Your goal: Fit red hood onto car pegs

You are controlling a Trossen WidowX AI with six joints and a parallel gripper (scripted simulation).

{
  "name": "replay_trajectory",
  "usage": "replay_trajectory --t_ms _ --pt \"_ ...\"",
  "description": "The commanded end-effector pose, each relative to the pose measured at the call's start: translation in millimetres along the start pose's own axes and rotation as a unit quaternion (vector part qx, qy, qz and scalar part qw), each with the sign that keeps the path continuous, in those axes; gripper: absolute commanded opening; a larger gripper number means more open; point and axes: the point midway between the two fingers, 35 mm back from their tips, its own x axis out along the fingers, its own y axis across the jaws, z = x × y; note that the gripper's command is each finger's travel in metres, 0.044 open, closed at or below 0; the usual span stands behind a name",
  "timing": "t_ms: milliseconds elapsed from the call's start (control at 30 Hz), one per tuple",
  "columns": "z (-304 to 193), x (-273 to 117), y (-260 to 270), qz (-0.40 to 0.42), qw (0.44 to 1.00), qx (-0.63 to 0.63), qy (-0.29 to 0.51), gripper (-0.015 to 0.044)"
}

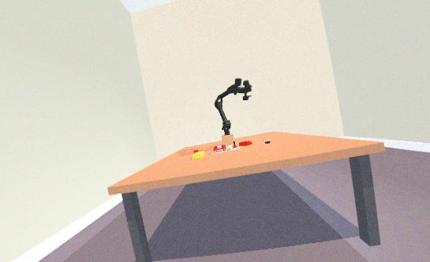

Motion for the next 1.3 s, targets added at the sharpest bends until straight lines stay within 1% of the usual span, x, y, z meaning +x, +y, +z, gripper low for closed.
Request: replay_trajectory --t_ms 0,33,100,367,667,967,1267 --pt "0 0 0 0.0 1.0 0.0 0.0 0.0414" --pt "0 0 0 0.0 1.0 0.0 0.0 0.0387" --pt "6 0 -4 -0.001 1.0 -0.008 -0.008 0.044" --pt "68 -10 -53 -0.022 0.99 -0.097 -0.099 0.044" --pt "126 -33 -120 -0.072 0.957 -0.197 -0.199 0.044" --pt "165 -67 -196 -0.154 0.9 -0.29 -0.287 0.044" --pt "177 -109 -275 -0.266 0.818 -0.368 -0.352 0.044"
